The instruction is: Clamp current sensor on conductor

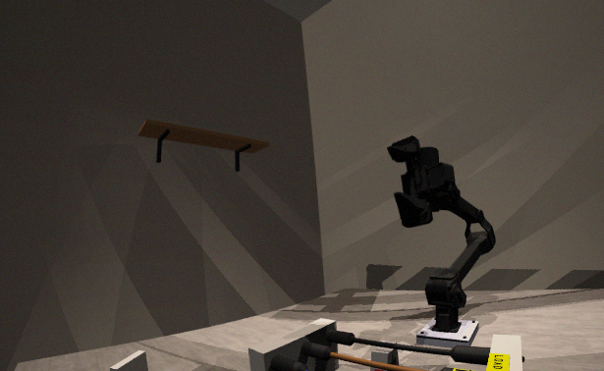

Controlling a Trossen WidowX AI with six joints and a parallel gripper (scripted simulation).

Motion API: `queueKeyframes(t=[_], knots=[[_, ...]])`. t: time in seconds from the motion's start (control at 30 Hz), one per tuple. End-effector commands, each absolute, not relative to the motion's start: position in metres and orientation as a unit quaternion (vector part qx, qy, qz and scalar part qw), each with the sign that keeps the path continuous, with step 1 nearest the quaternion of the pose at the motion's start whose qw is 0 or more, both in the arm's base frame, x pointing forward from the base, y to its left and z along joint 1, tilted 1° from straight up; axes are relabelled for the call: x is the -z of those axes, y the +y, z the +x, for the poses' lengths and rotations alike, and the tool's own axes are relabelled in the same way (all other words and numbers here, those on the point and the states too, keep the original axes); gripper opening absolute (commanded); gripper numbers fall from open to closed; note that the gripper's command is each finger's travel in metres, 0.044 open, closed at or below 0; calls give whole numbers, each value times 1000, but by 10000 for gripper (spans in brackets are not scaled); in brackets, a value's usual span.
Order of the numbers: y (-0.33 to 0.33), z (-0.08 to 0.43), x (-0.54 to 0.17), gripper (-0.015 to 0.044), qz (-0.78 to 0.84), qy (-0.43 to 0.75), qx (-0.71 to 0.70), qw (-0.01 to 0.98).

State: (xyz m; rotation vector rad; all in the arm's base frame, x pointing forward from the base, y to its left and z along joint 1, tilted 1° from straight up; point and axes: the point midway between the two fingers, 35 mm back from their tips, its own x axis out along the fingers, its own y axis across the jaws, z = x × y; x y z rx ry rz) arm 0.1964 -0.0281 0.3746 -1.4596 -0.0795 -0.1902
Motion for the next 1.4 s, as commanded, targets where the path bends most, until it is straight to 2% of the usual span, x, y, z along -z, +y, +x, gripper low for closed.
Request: queueKeyframes(t=[0.0,0.17,0.43,1.0,1.2,1.37], knots=[[-28,246,-359,440,-440,-41,50,896],[-17,284,-343,440,-214,-37,21,976],[-1,314,-324,440,-9,-26,1,1000],[1,317,-321,440,0,-18,-2,1000],[53,342,-269,440,-17,207,-78,975],[98,327,-224,440,-59,407,-140,901]])
